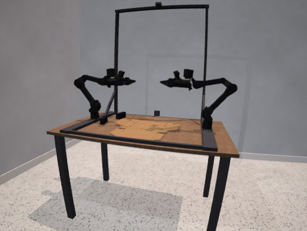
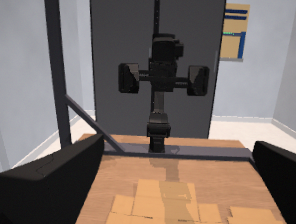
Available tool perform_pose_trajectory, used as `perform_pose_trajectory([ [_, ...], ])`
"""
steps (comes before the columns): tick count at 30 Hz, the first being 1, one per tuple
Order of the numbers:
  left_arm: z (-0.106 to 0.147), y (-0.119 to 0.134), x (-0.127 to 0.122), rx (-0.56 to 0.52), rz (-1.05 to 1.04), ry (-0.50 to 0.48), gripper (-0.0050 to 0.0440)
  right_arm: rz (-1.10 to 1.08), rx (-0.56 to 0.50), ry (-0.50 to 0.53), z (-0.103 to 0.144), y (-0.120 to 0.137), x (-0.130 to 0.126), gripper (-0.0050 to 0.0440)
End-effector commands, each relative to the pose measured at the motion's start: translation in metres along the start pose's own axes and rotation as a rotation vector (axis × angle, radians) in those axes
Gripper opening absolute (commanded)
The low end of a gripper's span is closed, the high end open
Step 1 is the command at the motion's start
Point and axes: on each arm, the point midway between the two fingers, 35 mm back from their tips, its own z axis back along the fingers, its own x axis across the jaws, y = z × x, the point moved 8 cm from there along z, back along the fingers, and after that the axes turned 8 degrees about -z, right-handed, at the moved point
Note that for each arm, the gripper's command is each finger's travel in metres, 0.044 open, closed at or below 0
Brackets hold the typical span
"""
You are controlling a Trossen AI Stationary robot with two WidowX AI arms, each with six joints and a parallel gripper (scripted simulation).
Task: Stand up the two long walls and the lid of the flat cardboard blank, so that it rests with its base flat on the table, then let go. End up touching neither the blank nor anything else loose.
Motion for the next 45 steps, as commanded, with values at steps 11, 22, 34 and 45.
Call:
perform_pose_trajectory([
  [11,0.001,-0.005,0.001,-0.015,0.000,-0.002,0.0440,0.000,-0.016,-0.002,0.001,-0.005,0.001,0.0440],
  [22,0.001,-0.005,0.001,-0.015,0.000,-0.002,0.0316,-0.027,0.145,-0.006,-0.021,0.009,0.006,0.0316],
  [34,0.001,-0.005,0.001,-0.015,0.000,-0.002,0.0076,-0.083,0.726,0.021,-0.081,0.078,0.032,0.0316],
  [45,0.001,-0.005,0.001,-0.015,0.000,-0.002,0.0000,-0.052,1.320,0.135,-0.104,0.162,0.061,0.0316],
])
